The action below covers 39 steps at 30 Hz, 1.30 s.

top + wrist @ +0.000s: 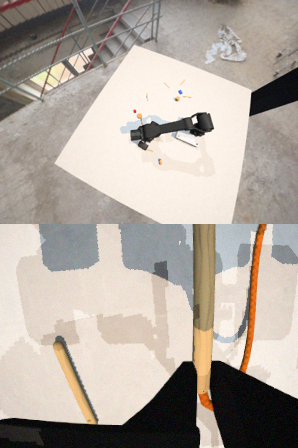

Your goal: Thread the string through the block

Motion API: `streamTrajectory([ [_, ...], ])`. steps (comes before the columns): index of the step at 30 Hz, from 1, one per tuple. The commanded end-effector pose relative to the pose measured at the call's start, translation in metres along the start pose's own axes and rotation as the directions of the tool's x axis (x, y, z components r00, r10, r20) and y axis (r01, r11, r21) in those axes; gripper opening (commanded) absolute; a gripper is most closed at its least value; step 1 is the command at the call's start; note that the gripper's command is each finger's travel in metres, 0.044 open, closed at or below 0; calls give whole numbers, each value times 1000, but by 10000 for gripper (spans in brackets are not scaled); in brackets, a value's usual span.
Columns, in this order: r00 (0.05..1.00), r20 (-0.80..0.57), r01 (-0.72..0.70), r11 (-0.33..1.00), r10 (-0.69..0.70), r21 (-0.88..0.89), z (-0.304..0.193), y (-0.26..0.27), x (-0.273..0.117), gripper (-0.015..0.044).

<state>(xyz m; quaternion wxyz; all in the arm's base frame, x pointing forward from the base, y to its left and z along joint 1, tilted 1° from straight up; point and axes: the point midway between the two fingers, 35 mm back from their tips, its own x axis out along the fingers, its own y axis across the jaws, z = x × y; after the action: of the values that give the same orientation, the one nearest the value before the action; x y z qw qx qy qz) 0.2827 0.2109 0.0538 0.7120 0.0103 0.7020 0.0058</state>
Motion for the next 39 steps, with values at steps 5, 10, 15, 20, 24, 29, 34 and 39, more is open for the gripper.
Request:
streamTrajectory([
  [5, 1000, 4, -6, 961, 5, 278, 9, 4, -1, 0],
  [10, 1000, 5, -8, 896, 6, 443, 14, 6, -1, 0],
  [15, 1000, 6, -9, 804, 7, 595, 18, 8, -1, 0],
  [20, 1000, 7, -10, 686, 7, 728, 23, 9, -1, 0],
  [24, 1000, 8, -11, 575, 8, 818, 27, 11, 0, 0],
  [29, 1000, 9, -12, 421, 9, 907, 32, 12, 0, 0],
  [34, 1000, 11, -12, 254, 9, 967, 37, 14, 1, 0],
  [39, 1000, 12, -12, 79, 10, 997, 42, 15, 1, 0],
])
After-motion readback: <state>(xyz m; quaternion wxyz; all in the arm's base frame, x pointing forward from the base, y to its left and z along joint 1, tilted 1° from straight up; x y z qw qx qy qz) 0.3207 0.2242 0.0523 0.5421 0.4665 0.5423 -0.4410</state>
